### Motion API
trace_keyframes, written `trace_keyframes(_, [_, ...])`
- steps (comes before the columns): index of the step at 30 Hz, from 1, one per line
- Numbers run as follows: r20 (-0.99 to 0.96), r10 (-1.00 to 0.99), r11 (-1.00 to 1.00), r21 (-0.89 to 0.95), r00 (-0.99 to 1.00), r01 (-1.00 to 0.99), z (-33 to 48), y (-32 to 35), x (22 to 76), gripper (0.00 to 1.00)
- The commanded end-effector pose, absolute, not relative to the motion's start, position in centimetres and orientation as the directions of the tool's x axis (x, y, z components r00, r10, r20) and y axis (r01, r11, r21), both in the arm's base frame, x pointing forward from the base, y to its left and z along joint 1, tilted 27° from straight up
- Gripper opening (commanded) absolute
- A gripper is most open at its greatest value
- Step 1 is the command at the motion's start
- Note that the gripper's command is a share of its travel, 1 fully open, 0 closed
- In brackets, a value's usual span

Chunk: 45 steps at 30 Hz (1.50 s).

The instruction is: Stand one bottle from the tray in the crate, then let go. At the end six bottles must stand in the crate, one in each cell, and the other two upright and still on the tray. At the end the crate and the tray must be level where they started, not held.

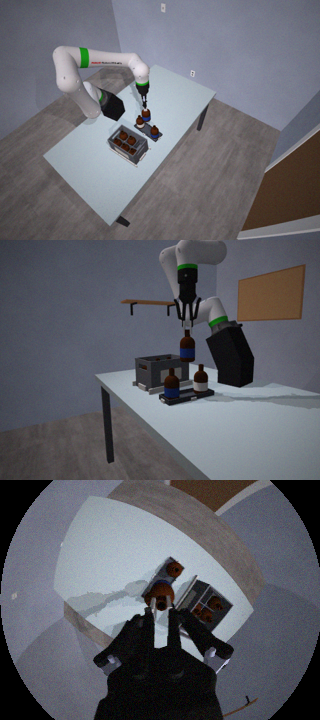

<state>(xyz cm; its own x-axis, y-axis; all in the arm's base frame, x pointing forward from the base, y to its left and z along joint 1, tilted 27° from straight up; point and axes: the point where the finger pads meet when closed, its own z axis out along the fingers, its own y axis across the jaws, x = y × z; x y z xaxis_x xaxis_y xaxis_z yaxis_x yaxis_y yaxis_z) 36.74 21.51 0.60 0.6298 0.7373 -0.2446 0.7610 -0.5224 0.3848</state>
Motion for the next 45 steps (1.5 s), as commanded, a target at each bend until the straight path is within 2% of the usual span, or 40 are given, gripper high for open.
trace_keyframes(1, [-0.244,0.737,-0.522,0.385,0.630,0.761,0.61,21.53,36.74,0.00])
trace_keyframes(45, [-0.244,0.737,-0.522,0.385,0.630,0.761,1.20,20.55,37.40,0.00])
